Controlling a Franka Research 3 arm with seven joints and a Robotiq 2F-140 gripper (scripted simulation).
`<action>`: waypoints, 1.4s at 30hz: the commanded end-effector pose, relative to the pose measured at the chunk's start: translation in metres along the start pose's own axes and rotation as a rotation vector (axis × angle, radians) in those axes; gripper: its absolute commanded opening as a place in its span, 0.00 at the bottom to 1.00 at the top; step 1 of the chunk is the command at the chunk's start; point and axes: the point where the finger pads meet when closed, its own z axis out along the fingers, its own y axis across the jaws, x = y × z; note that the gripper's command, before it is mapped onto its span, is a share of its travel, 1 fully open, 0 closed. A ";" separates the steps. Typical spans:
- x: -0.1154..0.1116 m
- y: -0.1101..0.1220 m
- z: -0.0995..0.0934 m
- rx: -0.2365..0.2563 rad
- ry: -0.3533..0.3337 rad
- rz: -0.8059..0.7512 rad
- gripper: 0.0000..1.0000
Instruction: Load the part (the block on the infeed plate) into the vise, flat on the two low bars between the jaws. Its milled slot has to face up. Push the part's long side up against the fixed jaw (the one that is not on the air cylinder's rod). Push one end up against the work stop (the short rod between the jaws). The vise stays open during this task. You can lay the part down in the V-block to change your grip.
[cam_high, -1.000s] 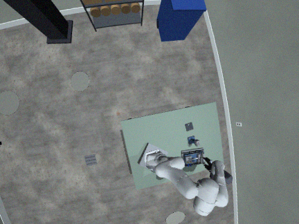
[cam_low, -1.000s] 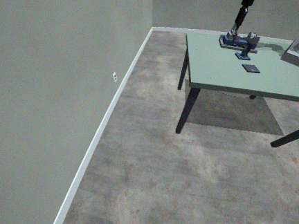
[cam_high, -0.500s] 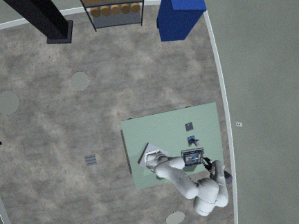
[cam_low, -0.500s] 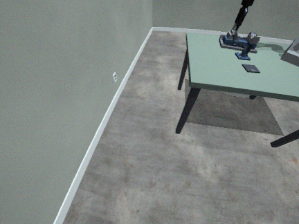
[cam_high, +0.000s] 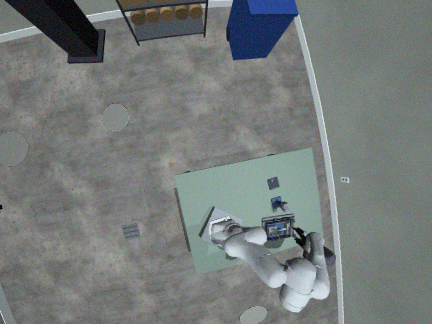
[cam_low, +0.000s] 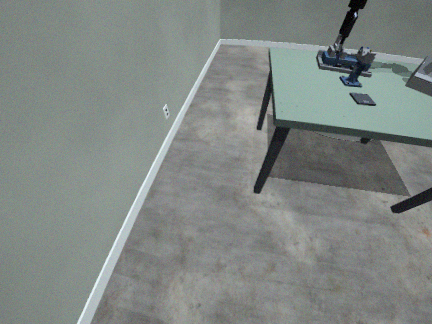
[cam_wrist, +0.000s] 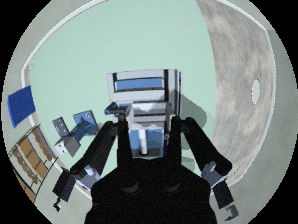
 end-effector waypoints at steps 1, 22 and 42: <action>0.001 0.000 0.000 -0.001 0.003 0.001 0.00; 0.001 0.000 0.000 -0.001 0.003 0.001 0.00; 0.001 0.000 0.000 -0.001 0.003 0.001 0.47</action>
